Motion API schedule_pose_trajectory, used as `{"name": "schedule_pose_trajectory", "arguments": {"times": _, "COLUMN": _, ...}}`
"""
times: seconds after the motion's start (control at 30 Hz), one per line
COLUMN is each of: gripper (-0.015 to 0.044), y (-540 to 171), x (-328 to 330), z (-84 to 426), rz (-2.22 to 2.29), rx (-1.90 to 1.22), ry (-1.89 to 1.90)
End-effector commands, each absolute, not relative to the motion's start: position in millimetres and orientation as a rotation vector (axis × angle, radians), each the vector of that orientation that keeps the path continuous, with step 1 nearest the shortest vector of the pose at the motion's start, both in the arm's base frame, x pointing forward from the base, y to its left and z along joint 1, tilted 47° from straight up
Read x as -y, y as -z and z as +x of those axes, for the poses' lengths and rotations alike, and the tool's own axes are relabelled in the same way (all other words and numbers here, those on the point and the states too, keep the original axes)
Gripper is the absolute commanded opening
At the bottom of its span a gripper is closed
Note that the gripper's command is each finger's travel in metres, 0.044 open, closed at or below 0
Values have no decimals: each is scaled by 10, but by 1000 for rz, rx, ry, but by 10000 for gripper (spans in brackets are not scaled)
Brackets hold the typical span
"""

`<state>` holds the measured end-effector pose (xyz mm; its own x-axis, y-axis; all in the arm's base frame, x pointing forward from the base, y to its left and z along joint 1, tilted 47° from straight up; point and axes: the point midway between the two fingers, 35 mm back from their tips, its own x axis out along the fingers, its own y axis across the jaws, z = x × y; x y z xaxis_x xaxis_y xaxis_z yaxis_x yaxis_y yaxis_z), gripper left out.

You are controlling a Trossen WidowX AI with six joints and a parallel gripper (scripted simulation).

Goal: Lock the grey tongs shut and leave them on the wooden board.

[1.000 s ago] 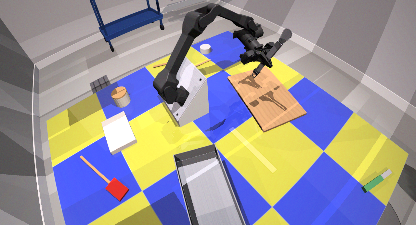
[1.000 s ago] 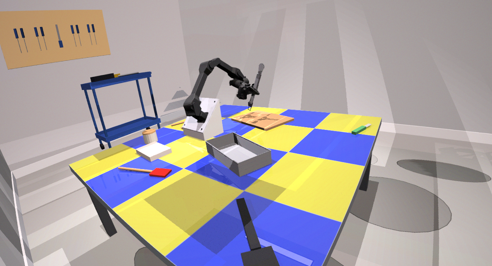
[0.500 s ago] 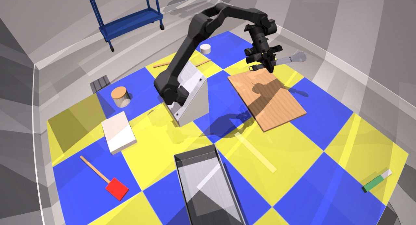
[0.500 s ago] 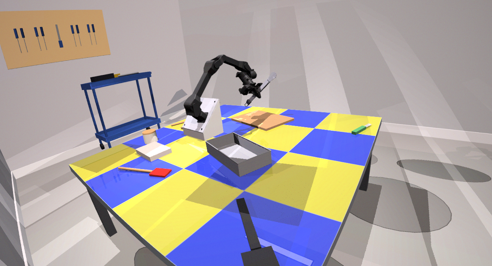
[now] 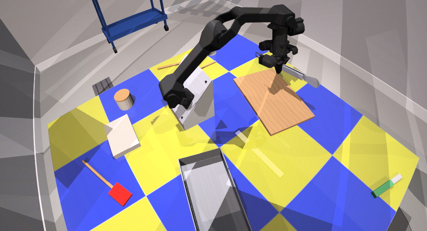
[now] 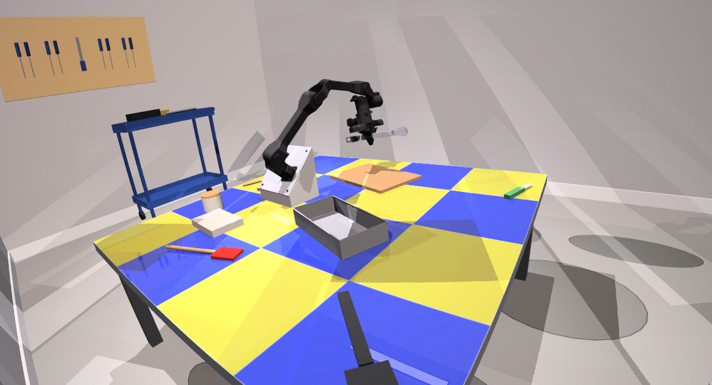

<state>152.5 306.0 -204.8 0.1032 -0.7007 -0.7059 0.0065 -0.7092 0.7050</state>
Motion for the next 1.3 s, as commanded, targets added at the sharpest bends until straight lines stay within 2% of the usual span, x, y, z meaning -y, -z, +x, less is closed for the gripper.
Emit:
{"name": "schedule_pose_trajectory", "arguments": {"times": 0.0, "gripper": -150, "y": 2024, "x": -3097, "z": 1507, "rz": 1812, "rx": 673, "ry": 1701}}
{"name": "schedule_pose_trajectory", "arguments": {"times": 1.27, "gripper": -150, "y": 2416, "x": -2781, "z": 1515, "rz": 1817, "rx": 662, "ry": 1743}}
